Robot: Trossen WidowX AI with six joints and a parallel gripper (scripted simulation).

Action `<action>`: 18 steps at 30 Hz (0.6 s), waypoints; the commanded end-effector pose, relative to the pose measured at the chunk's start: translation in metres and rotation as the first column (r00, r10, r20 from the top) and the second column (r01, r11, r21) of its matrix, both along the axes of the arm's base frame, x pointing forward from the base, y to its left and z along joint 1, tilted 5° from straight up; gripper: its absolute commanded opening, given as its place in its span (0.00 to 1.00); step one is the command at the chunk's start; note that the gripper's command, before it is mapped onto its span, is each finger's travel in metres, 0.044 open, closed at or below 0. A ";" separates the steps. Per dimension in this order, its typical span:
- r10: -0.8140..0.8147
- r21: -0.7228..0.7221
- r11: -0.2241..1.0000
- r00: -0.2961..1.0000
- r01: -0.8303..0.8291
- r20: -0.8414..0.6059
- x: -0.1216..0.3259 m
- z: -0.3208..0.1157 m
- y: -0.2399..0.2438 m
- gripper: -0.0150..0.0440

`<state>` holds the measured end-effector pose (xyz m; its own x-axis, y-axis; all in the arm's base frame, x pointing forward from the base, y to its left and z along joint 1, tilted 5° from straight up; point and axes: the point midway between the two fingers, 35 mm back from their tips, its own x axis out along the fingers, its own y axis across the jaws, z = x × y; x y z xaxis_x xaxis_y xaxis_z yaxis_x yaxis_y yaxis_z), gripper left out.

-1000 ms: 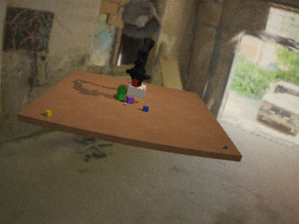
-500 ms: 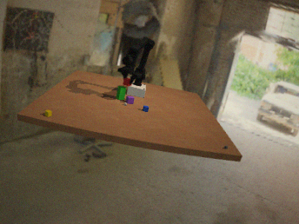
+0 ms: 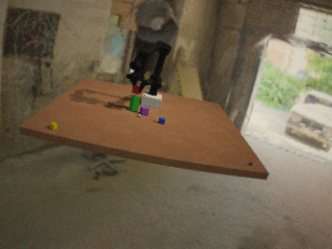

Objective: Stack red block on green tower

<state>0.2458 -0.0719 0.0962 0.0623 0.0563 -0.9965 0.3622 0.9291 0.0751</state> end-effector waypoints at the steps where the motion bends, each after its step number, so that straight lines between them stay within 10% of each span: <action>1: 0.003 0.002 1.000 1.000 -0.003 0.005 0.002 -0.006 0.000 0.25; 18: 0.003 0.002 1.000 1.000 -0.003 0.005 0.003 -0.025 0.001 0.25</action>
